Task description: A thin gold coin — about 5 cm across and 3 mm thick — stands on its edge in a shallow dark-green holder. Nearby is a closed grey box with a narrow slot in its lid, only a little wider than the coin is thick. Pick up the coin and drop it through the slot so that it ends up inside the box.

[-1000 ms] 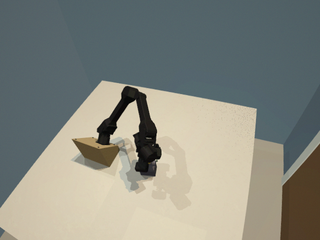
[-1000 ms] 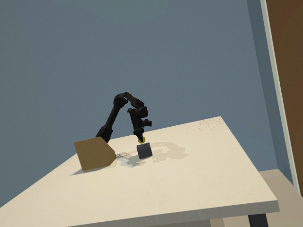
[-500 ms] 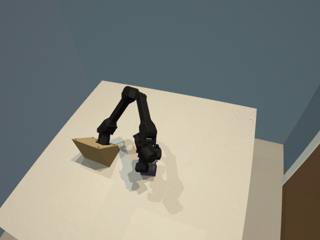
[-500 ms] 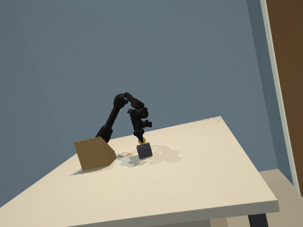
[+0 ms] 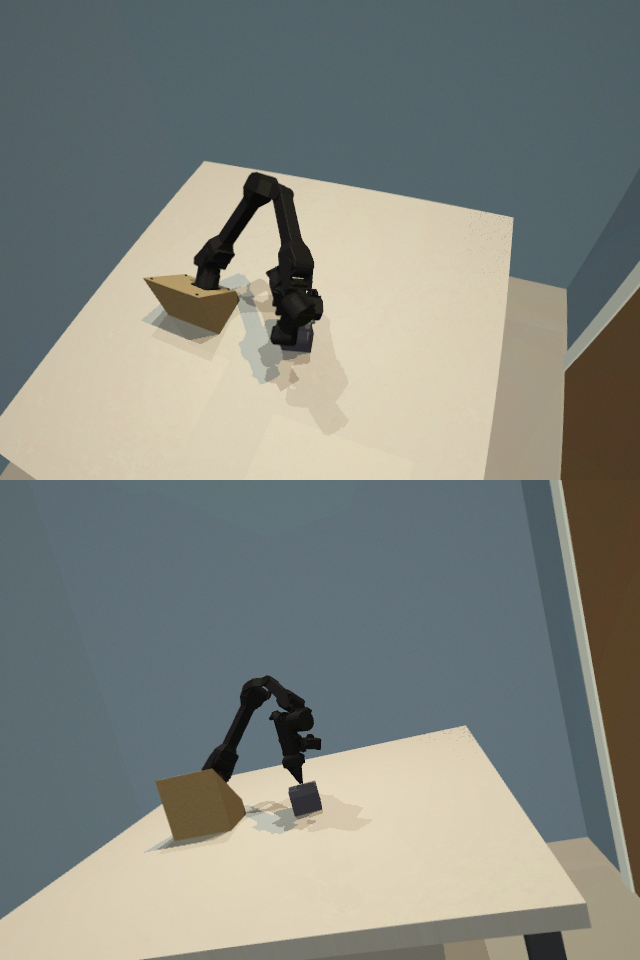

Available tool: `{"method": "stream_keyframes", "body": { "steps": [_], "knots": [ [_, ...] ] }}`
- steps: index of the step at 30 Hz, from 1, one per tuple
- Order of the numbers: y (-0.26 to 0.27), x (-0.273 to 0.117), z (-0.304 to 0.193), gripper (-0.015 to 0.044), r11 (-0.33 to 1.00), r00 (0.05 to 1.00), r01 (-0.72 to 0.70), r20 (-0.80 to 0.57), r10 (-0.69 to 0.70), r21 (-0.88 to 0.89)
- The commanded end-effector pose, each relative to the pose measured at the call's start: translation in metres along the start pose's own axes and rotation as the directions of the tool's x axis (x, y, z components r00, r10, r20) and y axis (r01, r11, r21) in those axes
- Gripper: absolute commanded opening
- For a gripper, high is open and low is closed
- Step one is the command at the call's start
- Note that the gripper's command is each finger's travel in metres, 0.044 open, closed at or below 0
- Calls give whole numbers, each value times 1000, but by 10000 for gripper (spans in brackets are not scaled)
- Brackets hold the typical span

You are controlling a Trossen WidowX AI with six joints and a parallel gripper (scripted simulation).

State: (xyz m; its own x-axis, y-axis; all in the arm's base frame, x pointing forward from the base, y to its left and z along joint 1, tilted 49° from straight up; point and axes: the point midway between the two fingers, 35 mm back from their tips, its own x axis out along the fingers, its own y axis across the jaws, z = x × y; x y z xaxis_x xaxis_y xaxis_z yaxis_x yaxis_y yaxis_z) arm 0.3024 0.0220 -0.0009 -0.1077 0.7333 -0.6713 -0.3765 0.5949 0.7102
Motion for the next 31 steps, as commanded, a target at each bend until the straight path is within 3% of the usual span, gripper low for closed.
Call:
{"method": "stream_keyframes", "body": {
  "steps": [1,7,15,18,31],
  "knots": [
    [0,0,0,161,1000,1000,0,0,0,-1],
    [0,0,0,161,1000,1000,0,0,0,-1],
    [0,-20,0,371,1000,1000,1,0,-1,1],
    [1,-51,-3,440,1000,1000,-8,-1,8,7],
    [2,-60,-4,440,1000,1000,-11,-1,11,9]
  ]
}}
